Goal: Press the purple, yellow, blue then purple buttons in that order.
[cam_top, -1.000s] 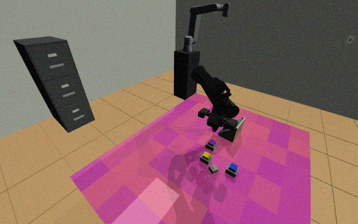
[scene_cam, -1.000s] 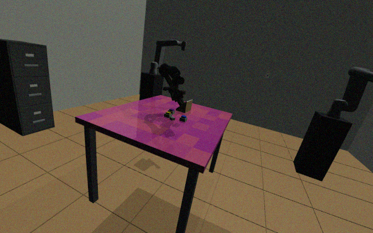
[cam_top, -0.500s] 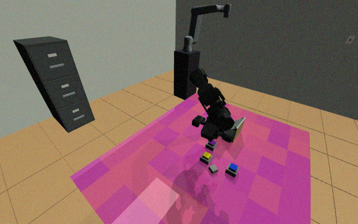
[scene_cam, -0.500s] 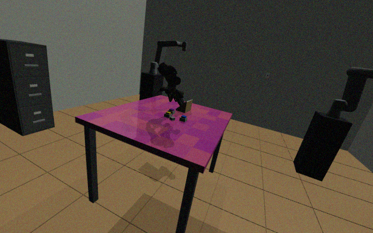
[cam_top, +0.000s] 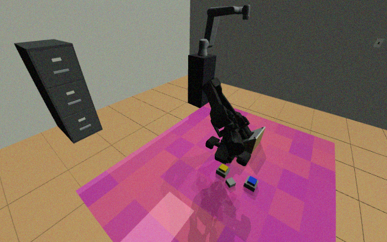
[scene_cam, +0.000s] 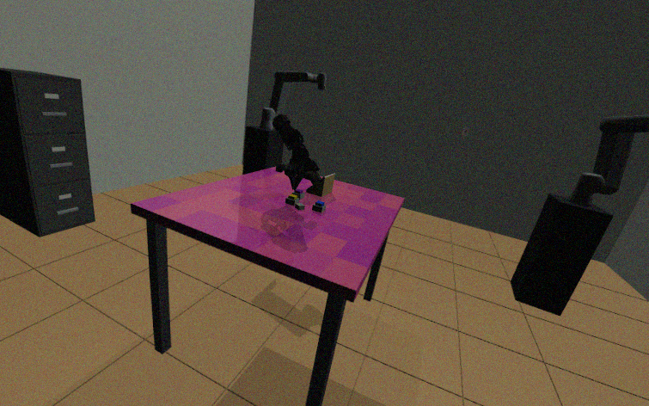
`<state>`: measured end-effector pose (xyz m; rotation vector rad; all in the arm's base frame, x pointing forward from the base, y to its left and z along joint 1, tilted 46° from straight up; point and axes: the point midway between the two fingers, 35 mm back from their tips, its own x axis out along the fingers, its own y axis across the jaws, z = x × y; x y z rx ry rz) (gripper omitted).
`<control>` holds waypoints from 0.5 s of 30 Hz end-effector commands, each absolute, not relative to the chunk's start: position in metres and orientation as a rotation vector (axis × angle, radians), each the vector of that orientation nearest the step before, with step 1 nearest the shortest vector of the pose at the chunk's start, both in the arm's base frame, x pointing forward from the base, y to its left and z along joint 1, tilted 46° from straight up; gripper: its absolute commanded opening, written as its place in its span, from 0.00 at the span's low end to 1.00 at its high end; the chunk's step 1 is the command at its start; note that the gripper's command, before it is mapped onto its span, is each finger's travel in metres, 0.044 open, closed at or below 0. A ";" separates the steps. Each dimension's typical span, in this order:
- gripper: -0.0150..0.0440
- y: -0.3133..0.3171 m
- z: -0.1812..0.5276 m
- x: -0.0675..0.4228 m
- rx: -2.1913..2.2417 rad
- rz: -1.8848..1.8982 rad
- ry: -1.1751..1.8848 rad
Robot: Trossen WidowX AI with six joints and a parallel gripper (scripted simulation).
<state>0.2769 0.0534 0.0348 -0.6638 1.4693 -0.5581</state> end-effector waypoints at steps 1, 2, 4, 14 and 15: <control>0.29 0.047 0.030 0.276 -0.674 -0.558 1.469; 0.29 0.046 0.029 0.276 -0.674 -0.558 1.469; 0.29 0.044 0.027 0.277 -0.674 -0.558 1.469; 0.29 0.033 0.016 0.277 -0.675 -0.559 1.469; 0.29 0.031 0.015 0.277 -0.675 -0.559 1.469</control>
